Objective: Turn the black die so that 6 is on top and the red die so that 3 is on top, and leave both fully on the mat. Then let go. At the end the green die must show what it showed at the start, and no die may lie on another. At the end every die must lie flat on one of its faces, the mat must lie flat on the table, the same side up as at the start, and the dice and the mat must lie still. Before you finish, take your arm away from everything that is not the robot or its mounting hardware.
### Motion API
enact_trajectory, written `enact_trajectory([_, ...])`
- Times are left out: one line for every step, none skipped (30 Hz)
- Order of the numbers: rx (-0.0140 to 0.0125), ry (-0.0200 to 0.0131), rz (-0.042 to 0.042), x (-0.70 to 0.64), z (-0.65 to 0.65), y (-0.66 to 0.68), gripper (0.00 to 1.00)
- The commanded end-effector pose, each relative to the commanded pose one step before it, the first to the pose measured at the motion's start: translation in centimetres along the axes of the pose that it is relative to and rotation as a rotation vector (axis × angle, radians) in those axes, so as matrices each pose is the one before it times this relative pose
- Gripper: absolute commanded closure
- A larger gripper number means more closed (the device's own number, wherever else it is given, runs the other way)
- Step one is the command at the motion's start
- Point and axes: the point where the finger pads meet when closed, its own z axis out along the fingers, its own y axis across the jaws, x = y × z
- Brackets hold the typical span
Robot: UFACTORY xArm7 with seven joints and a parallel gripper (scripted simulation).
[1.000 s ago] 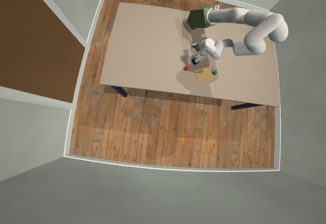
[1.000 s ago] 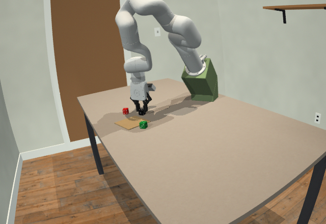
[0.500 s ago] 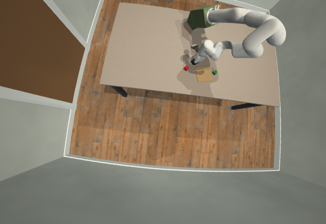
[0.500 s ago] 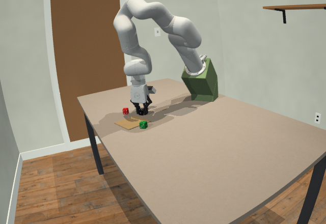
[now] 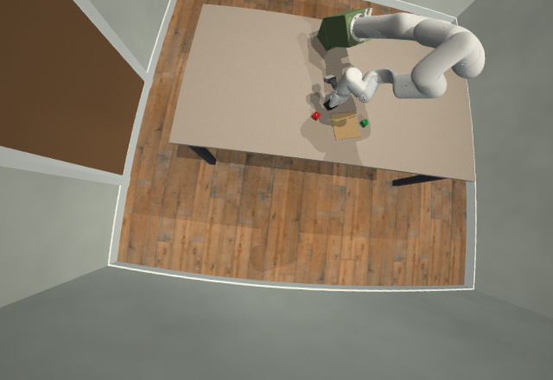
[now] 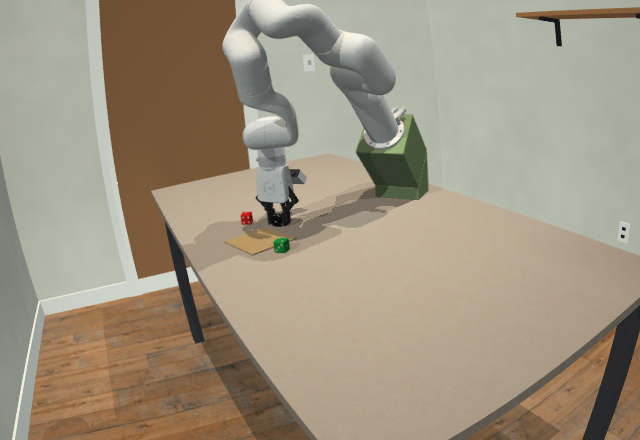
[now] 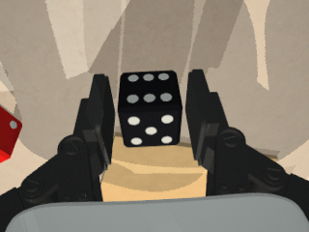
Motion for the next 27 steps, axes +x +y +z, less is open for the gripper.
enact_trajectory([0.00207,-0.00039,0.00098,0.004,-0.057,-0.086,0.53])
enact_trajectory([0.00000,0.00000,0.00000,0.000,0.000,0.000,0.53])
enact_trajectory([0.00000,0.00000,0.00000,0.000,0.000,0.000,0.53])
enact_trajectory([0.00000,0.00000,0.00000,0.000,0.000,0.000,0.53])
enact_trajectory([0.00000,0.00000,0.00000,0.000,0.000,0.000,0.53])
enact_trajectory([0.00000,0.00000,0.00000,0.000,0.000,0.000,0.53])
enact_trajectory([0.00000,0.00000,0.00000,0.000,0.000,0.000,0.53])
enact_trajectory([0.00000,0.00000,0.00000,0.000,0.000,0.000,0.53])
enact_trajectory([0.00000,0.00000,0.00000,0.000,0.000,0.000,0.53])
enact_trajectory([0.00000,0.00000,0.00000,0.000,0.000,0.000,0.53])
enact_trajectory([0.00000,0.00000,0.00000,0.000,0.000,0.000,0.53])
enact_trajectory([0.00000,0.00000,0.00000,0.000,0.000,0.000,0.53])
enact_trajectory([0.00000,0.00000,0.00000,0.000,0.000,0.000,0.53])
enact_trajectory([0.00000,0.00000,0.00000,0.000,0.000,0.000,0.53])
enact_trajectory([0.00000,0.00000,0.00000,0.000,0.000,0.000,0.53])
enact_trajectory([0.00000,0.00000,0.00000,0.000,0.000,0.000,0.53])
enact_trajectory([0.00000,0.00000,0.00000,0.000,0.000,0.000,0.73])
enact_trajectory([0.00000,0.00000,0.00000,0.000,0.000,0.000,0.73])
enact_trajectory([0.00000,0.00000,0.00000,0.000,0.000,0.000,0.73])
enact_trajectory([0.00000,0.00000,0.00000,0.000,0.000,0.000,0.73])
enact_trajectory([0.00000,0.00000,0.00000,0.000,0.000,0.000,0.73])
enact_trajectory([0.00000,0.00000,0.00000,0.000,0.000,0.000,0.73])
enact_trajectory([0.00000,0.00000,0.00000,0.000,0.000,0.000,0.73])
enact_trajectory([0.00000,0.00000,0.00000,0.000,0.000,0.000,0.73])
enact_trajectory([0.00000,0.00000,0.00000,0.000,0.000,0.000,0.73])
enact_trajectory([0.00000,0.00000,0.00000,0.000,0.000,0.000,0.73])
enact_trajectory([0.00000,0.00000,0.00000,0.000,0.000,0.000,0.73])
